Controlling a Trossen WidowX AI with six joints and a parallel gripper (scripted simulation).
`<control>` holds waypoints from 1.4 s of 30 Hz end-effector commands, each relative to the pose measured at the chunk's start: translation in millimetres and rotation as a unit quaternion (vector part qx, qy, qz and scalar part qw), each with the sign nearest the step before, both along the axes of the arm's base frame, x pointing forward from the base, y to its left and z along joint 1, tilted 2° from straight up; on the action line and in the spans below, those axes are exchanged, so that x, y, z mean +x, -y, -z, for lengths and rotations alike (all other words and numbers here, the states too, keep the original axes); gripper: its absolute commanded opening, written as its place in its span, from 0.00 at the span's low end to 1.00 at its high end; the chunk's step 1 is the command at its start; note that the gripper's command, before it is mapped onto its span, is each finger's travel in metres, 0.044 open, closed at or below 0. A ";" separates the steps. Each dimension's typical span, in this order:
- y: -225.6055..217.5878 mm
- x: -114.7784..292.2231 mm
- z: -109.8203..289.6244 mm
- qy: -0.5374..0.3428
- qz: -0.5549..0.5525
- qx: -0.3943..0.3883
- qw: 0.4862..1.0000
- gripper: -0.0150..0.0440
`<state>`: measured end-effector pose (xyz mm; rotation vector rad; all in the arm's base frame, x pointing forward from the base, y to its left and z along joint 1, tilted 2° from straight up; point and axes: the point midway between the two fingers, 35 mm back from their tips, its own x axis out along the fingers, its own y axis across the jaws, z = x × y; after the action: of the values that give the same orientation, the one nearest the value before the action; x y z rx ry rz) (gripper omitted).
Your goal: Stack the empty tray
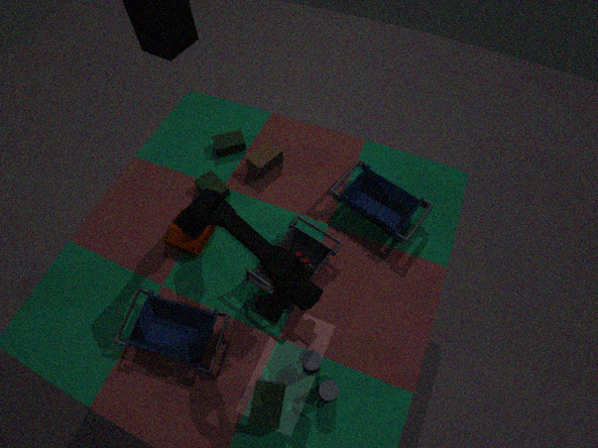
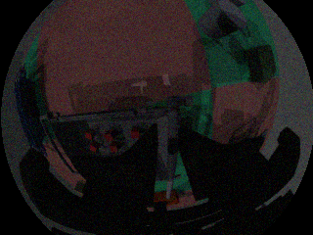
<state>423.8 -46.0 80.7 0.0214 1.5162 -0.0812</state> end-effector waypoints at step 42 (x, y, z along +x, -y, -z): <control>-20.6 1.7 -22.9 -0.005 0.000 0.006 1.000 0.40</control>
<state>426.0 -25.4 105.5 0.0309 1.5226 -0.0723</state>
